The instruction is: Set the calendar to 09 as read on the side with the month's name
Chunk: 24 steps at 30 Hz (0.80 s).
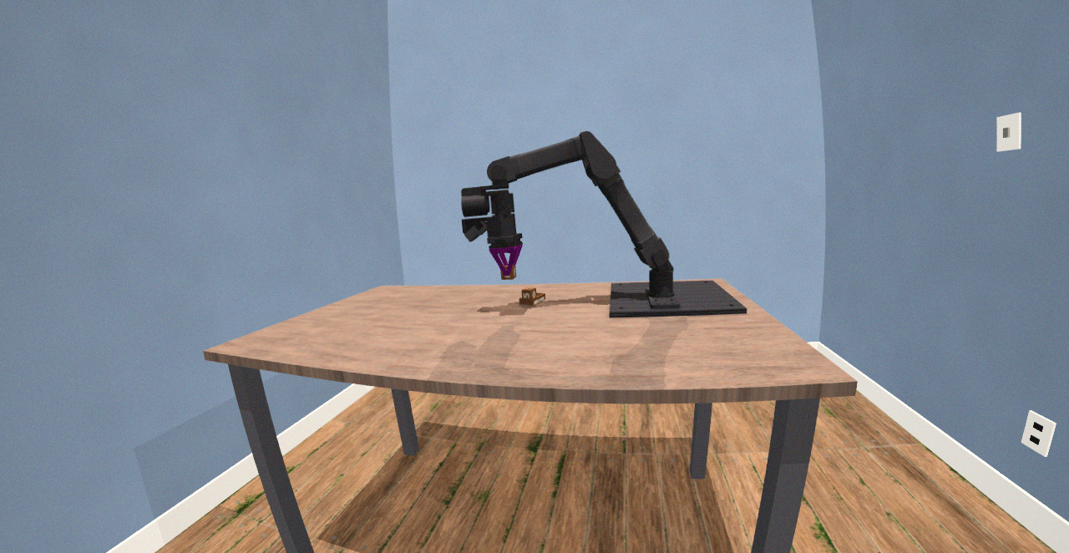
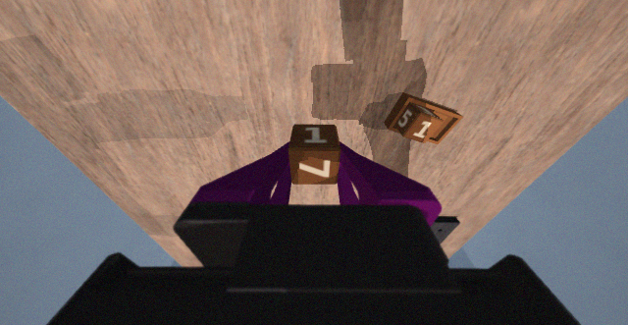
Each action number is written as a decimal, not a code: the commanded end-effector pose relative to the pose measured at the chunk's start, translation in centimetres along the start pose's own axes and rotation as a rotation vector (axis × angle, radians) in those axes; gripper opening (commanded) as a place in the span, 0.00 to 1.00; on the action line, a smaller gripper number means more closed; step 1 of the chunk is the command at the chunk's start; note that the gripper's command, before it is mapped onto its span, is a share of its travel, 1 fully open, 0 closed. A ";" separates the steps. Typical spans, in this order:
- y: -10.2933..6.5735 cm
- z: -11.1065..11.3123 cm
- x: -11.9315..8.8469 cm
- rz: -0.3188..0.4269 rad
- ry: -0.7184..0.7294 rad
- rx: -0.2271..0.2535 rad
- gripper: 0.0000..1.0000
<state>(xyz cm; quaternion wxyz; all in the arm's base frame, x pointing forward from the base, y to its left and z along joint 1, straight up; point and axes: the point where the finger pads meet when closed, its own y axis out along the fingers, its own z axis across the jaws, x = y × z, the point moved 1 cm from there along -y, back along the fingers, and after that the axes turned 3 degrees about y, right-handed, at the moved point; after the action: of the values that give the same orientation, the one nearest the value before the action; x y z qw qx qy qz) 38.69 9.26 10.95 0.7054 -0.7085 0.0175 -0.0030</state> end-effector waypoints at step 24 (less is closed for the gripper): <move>-0.4 1.9 0.2 -0.028 -0.253 0.003 0.27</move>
<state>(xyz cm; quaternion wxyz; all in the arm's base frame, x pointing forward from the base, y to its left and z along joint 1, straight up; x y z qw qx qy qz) 38.71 11.04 10.96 0.7018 -0.7036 -0.0736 0.0832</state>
